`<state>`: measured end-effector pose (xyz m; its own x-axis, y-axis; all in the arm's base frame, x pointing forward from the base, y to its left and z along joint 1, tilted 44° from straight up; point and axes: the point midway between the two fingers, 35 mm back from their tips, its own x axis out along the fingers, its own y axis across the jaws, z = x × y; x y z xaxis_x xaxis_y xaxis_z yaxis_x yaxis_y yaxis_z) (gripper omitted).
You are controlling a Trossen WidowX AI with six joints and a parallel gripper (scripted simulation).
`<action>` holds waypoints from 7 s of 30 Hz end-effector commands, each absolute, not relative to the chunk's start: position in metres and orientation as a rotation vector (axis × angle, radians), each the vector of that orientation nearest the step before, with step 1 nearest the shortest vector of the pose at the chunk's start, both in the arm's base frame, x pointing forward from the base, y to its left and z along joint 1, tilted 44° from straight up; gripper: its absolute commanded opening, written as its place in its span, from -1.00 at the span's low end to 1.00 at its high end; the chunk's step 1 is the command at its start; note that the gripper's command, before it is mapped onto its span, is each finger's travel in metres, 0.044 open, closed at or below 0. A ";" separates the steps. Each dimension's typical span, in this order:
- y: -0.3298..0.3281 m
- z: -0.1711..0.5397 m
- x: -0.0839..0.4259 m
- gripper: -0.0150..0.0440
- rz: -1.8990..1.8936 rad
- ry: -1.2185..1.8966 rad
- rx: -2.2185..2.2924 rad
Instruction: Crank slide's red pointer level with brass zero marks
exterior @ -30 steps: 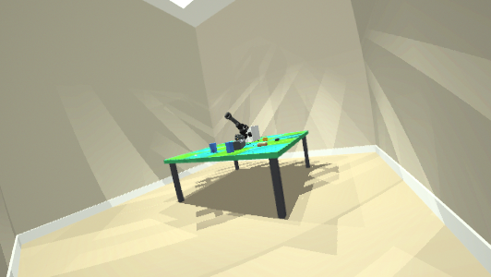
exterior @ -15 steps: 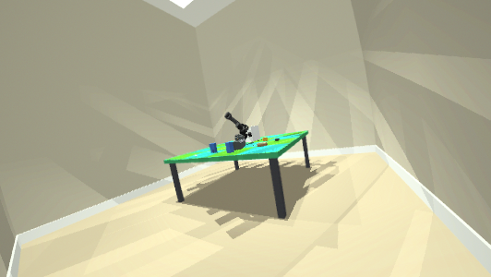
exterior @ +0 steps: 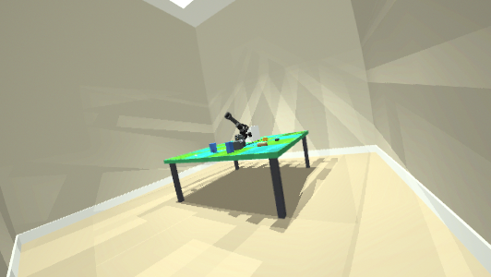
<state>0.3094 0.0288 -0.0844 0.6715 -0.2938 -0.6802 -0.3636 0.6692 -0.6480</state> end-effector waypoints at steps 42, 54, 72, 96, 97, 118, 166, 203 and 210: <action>0.030 -0.083 0.310 1.00 0.044 0.862 -0.864; 0.058 -0.055 0.310 1.00 0.045 0.863 -0.861; 0.124 0.006 0.310 1.00 0.058 0.876 -0.862; 0.161 0.016 0.400 1.00 -0.090 0.836 -0.744; 0.161 0.015 0.404 1.00 -0.097 0.834 -0.743; 0.124 -0.031 0.437 1.00 -0.147 0.815 -0.738; 0.142 0.028 0.320 1.00 0.023 0.857 -0.847; 0.067 -0.046 0.308 1.00 0.043 0.863 -0.864; 0.059 -0.054 0.309 1.00 0.043 0.864 -0.864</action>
